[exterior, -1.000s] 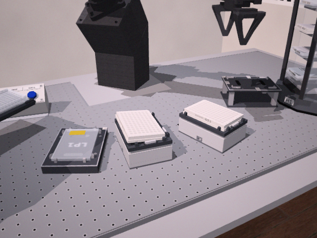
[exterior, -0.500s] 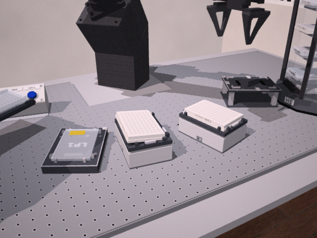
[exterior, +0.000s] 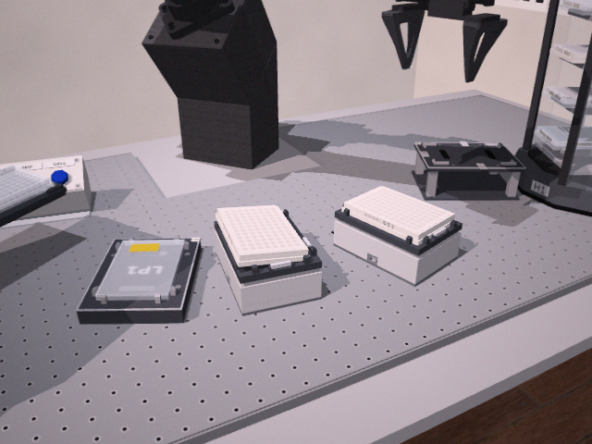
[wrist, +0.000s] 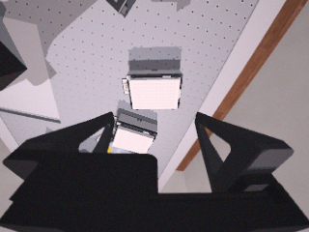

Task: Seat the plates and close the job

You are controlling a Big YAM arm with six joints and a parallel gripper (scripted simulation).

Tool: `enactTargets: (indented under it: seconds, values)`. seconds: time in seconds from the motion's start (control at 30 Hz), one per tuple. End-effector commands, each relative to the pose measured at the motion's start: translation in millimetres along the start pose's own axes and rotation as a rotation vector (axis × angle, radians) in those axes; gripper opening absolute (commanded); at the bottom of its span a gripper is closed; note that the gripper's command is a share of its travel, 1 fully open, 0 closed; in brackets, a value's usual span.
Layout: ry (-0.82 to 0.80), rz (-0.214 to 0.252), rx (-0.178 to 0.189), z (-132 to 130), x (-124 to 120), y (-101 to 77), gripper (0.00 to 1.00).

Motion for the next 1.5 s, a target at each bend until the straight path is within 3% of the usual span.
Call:
enactTargets:
  seconds: [0.0, 0.13, 0.17, 0.2, 0.4, 0.43, 0.5, 0.9, 1.0, 1.03, 1.4, 1.43, 1.47]
  values:
    - [-0.008, -0.012, -0.016, -7.7, 2.1, -6.9, 1.0]
    - [-0.008, -0.012, -0.016, -7.7, 2.1, -6.9, 1.0]
    - [-0.018, 0.005, 0.007, -2.2, -0.5, 10.1, 1.0]
    - [-0.021, 0.007, 0.01, 0.0, -0.9, 13.9, 1.0]
    - [-0.021, 0.006, 0.011, 0.2, -1.0, 24.6, 1.0]
    - [-0.008, -0.003, -0.005, -9.4, 0.8, 22.3, 1.0]
    - [-0.021, 0.006, 0.011, 0.4, -1.1, 32.6, 1.0]
    - [-0.018, 0.004, 0.007, -1.5, -1.1, 63.6, 1.0]
    - [-0.016, -0.001, -0.001, -3.1, -0.5, 62.3, 1.0]
    - [-0.021, 0.006, 0.012, 1.4, -1.6, 70.0, 1.0]
    - [-0.019, 0.004, 0.009, 0.3, -1.7, 98.8, 1.0]
    - [-0.021, 0.006, 0.011, 1.5, -2.0, 100.8, 1.0]
    - [-0.011, -0.007, -0.014, -6.6, 2.0, 87.4, 1.0]
Point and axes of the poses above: the point where the finger pads meet when closed, its own y axis out along the fingers, its own z axis across the jaws, x = y × z, the point moved 9 cm from there along -y, back along the fingers, and after that the axes turned 15 degrees about y, right-handed, at the moved point
